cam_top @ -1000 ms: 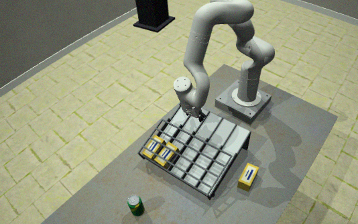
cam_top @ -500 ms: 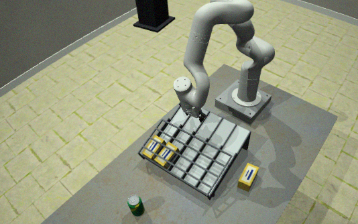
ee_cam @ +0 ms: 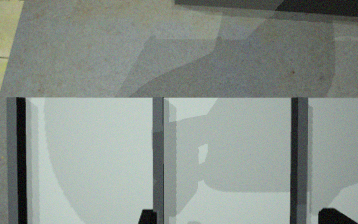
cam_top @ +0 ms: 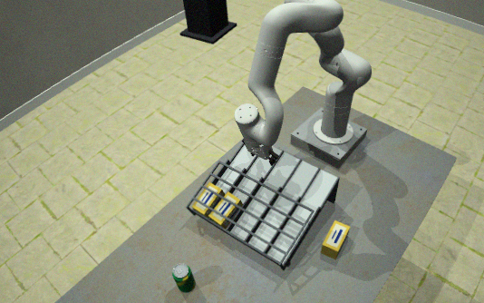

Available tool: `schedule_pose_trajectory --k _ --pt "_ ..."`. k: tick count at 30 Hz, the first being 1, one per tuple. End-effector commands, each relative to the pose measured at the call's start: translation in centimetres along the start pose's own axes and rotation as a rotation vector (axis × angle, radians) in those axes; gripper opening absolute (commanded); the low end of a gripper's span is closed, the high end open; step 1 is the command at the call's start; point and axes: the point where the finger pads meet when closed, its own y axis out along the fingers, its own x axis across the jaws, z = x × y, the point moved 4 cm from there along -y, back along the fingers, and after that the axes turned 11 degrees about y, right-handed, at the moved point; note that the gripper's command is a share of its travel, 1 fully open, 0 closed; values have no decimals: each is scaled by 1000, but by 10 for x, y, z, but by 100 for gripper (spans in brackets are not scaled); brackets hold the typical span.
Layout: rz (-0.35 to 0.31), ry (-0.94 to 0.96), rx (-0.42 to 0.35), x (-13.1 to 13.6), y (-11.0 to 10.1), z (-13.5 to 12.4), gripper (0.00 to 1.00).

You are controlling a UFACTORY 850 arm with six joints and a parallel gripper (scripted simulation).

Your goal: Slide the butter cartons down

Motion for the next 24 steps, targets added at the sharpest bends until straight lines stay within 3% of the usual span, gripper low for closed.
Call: schedule_pose_trajectory --k 1,21,22,24 --pt "0 0 -2 0 -1 -1 100" --pt "0 0 -2 0 -1 -1 100" --pt "0 0 -2 0 -29 0 100" --pt "0 0 -2 0 -29 0 100"
